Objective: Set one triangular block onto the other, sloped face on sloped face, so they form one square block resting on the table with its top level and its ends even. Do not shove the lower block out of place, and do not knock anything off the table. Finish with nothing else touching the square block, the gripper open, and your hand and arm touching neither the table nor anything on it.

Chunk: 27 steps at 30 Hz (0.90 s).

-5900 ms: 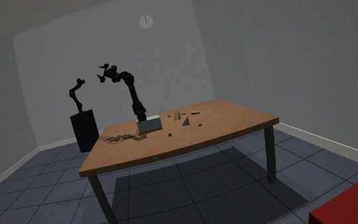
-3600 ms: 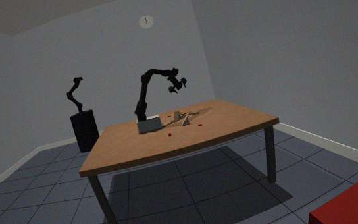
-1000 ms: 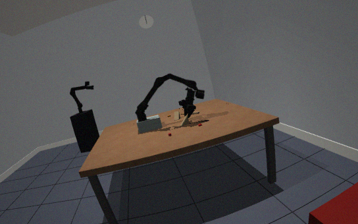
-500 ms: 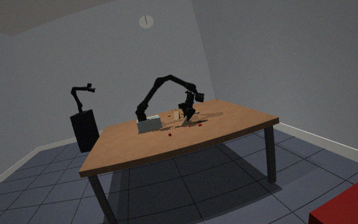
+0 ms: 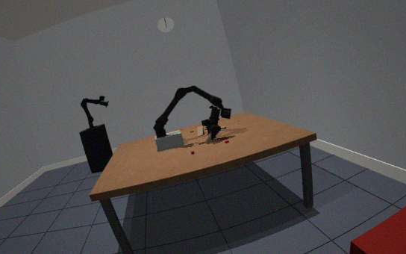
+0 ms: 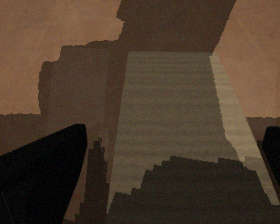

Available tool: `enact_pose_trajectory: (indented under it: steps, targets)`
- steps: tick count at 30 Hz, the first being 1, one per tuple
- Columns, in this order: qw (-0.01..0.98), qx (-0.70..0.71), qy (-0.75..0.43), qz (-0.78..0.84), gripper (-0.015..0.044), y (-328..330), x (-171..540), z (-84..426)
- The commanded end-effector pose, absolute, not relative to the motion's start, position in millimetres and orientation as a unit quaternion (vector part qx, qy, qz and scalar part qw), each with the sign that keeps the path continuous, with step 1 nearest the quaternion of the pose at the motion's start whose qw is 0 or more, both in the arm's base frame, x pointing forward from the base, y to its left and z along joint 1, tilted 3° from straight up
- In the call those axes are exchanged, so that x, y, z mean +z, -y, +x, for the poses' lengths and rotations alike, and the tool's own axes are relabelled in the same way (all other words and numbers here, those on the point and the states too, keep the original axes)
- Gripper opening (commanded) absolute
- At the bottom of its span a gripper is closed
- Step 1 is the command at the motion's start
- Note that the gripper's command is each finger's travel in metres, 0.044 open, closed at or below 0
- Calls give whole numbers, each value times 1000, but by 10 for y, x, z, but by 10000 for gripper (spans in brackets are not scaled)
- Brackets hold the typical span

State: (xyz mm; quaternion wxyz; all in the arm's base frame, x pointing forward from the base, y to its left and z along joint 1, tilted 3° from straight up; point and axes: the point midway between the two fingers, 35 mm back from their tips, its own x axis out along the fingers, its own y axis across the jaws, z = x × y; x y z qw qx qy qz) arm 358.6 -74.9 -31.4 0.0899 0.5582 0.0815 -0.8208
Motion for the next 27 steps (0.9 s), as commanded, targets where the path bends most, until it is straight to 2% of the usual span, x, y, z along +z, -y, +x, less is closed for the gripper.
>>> enact_pose_trajectory:
  steps: [1, 5, 12, 17, 27]
  targets:
    - [92, -824, -83, 554, 282, 753, -354, 3565]
    - [92, -824, -83, 554, 177, 753, -354, 3565]
    - [92, -824, -83, 554, 131, 753, -354, 3565]
    - [91, -823, -82, 555, 0, 753, -325, 3569]
    - [90, -819, -82, 561, 0, 754, -296, 3567]
